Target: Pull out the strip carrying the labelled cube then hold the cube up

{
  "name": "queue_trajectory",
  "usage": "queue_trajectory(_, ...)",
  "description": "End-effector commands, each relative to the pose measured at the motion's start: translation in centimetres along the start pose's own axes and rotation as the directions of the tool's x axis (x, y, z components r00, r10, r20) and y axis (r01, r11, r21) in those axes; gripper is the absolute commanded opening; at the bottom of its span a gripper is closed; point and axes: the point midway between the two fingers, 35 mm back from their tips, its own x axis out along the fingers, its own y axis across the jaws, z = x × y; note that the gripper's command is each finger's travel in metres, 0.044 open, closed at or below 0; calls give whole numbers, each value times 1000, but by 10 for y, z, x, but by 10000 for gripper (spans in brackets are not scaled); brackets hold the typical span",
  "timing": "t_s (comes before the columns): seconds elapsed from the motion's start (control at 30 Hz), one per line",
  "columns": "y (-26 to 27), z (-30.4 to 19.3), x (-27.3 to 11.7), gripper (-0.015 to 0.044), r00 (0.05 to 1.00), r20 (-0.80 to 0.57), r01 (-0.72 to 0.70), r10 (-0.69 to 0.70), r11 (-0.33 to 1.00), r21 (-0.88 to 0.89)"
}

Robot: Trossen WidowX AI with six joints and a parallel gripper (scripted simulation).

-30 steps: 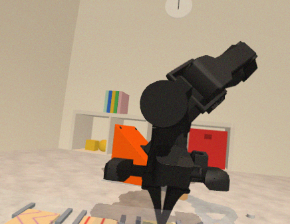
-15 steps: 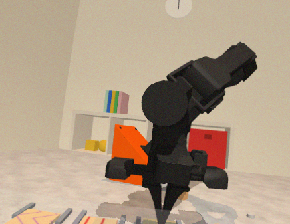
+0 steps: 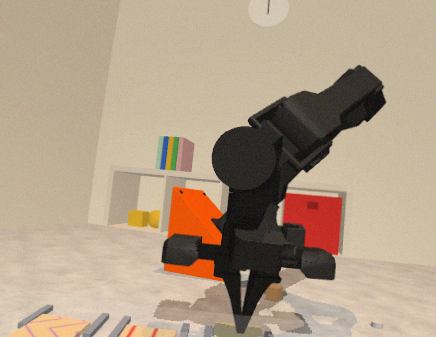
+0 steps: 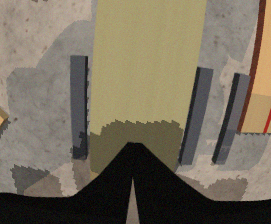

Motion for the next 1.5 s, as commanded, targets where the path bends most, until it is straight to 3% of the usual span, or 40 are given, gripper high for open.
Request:
queue_trajectory(0.0, -1, -10, 3, 0, 1000, -13, -1, 1, 1000, 4)
queue_trajectory(1.47, -2, -77, 4, 0, 1000, -16, -1, 1, 1000, 6)
